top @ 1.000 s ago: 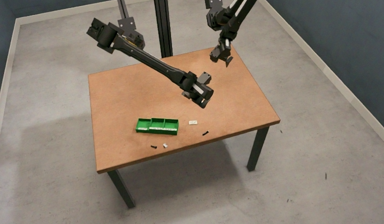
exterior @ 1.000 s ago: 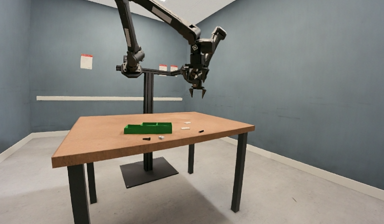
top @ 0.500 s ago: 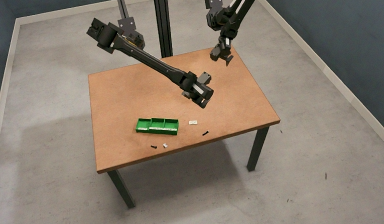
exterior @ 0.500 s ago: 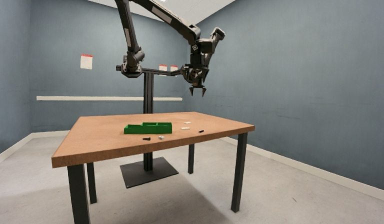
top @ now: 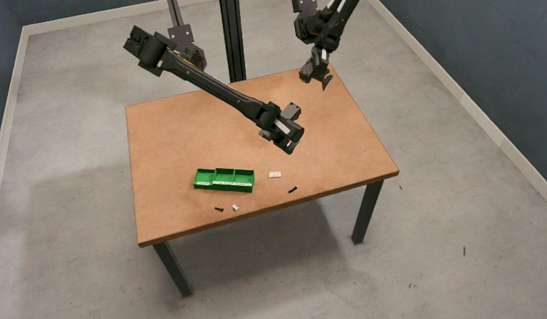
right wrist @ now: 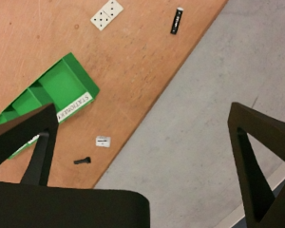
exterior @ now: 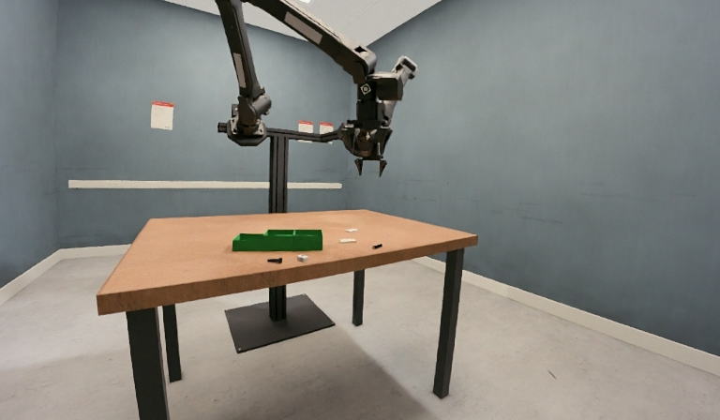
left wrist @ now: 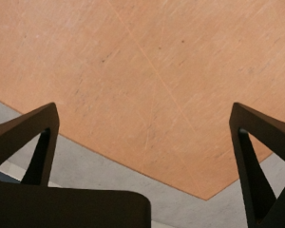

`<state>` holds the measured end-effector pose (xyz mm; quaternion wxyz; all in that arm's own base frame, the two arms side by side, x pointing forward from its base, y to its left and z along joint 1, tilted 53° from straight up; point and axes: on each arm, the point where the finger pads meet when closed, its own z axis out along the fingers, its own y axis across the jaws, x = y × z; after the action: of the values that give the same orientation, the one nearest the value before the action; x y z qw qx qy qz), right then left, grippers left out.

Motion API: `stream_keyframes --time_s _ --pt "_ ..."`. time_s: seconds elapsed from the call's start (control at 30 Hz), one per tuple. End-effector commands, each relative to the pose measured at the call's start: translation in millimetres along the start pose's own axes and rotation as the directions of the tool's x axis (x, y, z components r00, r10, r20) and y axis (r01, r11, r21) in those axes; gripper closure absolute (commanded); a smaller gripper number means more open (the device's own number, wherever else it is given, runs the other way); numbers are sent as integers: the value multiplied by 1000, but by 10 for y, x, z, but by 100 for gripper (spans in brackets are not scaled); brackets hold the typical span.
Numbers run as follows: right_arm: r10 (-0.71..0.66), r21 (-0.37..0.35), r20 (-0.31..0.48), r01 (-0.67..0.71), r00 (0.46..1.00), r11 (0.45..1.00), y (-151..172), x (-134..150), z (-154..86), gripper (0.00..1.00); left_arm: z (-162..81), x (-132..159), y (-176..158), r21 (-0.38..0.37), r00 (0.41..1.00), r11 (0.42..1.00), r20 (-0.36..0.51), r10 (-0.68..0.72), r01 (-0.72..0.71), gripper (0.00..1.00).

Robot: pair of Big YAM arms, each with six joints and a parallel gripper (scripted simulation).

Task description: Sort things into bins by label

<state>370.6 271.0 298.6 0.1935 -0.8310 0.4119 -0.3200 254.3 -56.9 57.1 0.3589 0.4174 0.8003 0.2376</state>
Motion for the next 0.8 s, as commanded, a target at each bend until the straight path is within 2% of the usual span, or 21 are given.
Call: stream_keyframes --time_s 0.0,0.77 --pt "2 8 2 -2 1000 1000 -23 3 -32 0 -94 -17 -3 3 1000 1000 4 -20 20 0" --pt "2 8 2 -2 1000 1000 -23 3 -32 0 -511 -4 -9 3 1000 1000 3 -20 20 0"
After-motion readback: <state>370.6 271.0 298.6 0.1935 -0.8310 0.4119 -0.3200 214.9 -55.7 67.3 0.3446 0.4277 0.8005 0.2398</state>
